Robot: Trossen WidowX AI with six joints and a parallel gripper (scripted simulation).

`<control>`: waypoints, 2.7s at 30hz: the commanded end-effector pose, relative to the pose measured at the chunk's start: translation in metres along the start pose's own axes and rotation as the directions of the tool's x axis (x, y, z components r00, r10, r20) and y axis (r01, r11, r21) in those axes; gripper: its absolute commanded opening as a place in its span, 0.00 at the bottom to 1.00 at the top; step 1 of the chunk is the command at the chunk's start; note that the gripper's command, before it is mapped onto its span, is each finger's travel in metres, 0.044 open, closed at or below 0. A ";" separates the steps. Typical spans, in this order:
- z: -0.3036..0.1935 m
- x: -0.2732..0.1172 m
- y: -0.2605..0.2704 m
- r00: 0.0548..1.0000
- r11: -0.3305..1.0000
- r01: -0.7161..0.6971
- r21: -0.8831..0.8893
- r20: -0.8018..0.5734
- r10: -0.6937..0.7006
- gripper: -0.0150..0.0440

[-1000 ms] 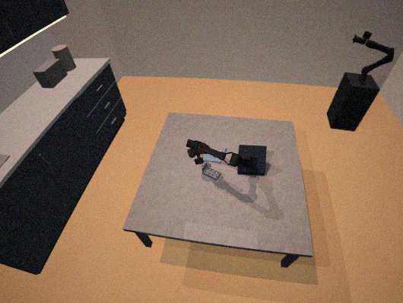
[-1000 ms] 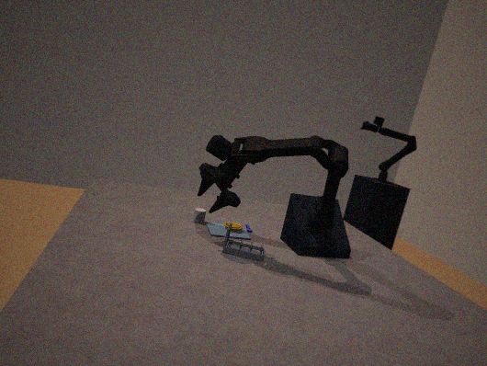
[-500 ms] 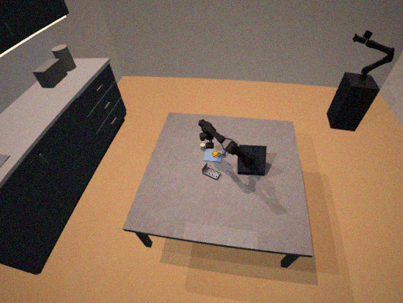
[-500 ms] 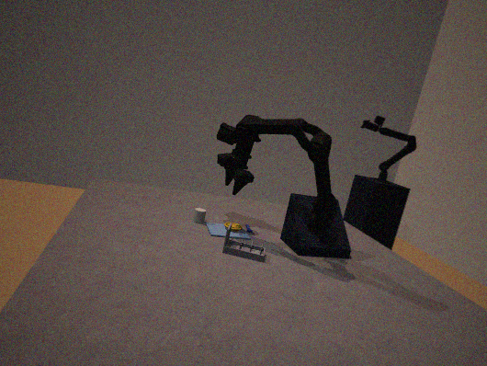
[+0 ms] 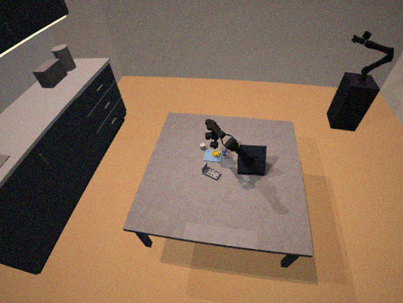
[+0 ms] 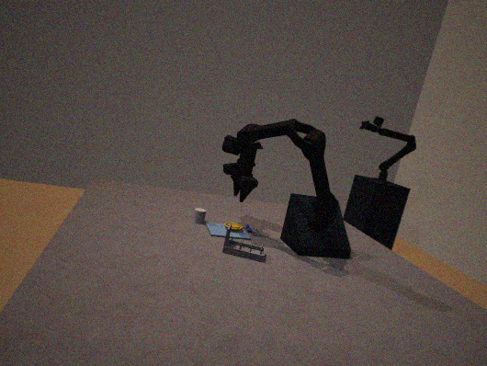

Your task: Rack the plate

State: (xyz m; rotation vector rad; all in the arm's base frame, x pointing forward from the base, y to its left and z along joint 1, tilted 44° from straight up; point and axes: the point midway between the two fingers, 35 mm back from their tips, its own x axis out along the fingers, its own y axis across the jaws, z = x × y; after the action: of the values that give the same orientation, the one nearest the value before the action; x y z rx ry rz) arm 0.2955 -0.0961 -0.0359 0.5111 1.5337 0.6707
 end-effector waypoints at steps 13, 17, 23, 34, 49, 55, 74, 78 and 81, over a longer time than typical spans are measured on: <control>-0.008 0.066 -0.001 1.000 1.000 -0.008 -0.019 -0.010 0.008 0.93; -0.008 0.072 -0.001 1.000 1.000 -0.008 -0.019 -0.009 0.008 0.93; -0.007 0.082 -0.001 1.000 1.000 -0.008 -0.019 -0.009 0.008 0.93; -0.006 0.100 -0.002 1.000 1.000 -0.009 -0.019 -0.009 0.009 0.93; -0.006 0.122 -0.002 1.000 1.000 -0.011 -0.020 -0.009 0.011 0.93; -0.006 0.122 -0.002 1.000 1.000 -0.011 -0.020 -0.009 0.011 0.92; 0.000 0.099 -0.006 1.000 1.000 -0.006 -0.019 -0.008 0.006 0.50; 0.003 0.078 -0.009 1.000 1.000 -0.002 -0.018 -0.008 0.002 0.32; 0.006 0.063 -0.010 1.000 1.000 -0.001 -0.018 -0.008 0.001 0.25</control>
State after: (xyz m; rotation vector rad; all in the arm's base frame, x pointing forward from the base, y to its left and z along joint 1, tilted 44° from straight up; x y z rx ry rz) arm 0.2926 -0.0478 -0.0989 0.5059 1.5401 0.6937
